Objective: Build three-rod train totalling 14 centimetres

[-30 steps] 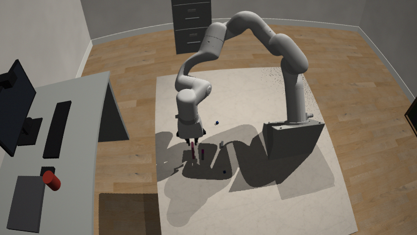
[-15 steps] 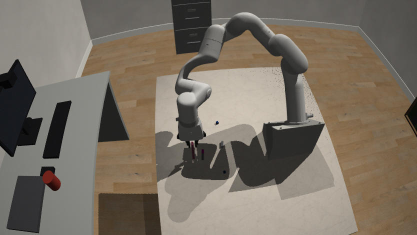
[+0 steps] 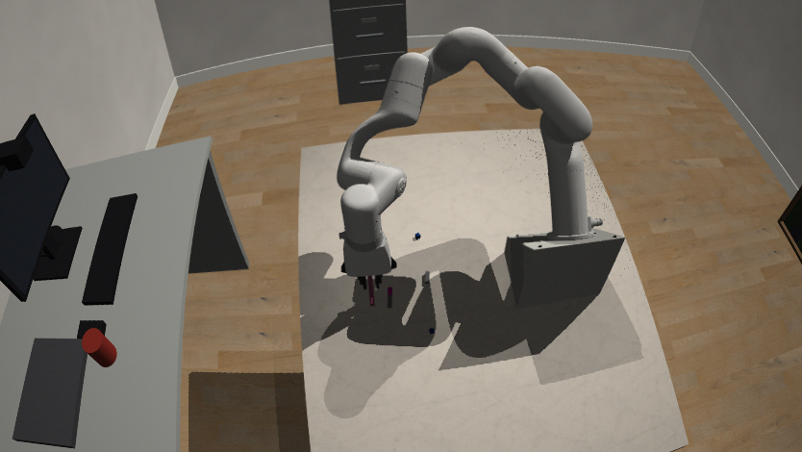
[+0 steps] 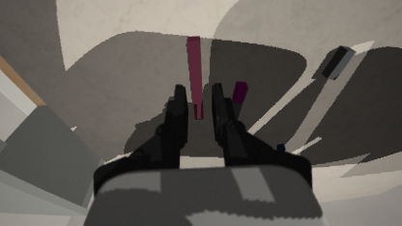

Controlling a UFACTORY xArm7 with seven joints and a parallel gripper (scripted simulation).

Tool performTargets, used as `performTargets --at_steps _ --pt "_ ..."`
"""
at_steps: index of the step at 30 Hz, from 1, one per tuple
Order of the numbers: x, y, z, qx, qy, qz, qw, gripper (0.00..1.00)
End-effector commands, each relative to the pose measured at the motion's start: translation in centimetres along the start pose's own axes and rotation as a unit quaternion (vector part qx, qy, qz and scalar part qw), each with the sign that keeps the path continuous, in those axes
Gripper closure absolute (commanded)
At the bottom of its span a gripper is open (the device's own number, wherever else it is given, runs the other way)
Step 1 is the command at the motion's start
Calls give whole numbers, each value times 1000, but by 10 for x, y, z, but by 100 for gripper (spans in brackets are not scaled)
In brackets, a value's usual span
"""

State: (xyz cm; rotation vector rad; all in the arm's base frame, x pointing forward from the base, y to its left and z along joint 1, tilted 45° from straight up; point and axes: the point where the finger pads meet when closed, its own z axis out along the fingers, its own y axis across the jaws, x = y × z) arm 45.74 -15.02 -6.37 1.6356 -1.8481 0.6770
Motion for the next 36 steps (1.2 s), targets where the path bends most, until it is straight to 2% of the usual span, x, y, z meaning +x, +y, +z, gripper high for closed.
performTargets --at_steps 1,36 --pt "-1 -2 3 2 -1 0 1000 76" --pt "-1 -2 9 2 -1 0 1000 76"
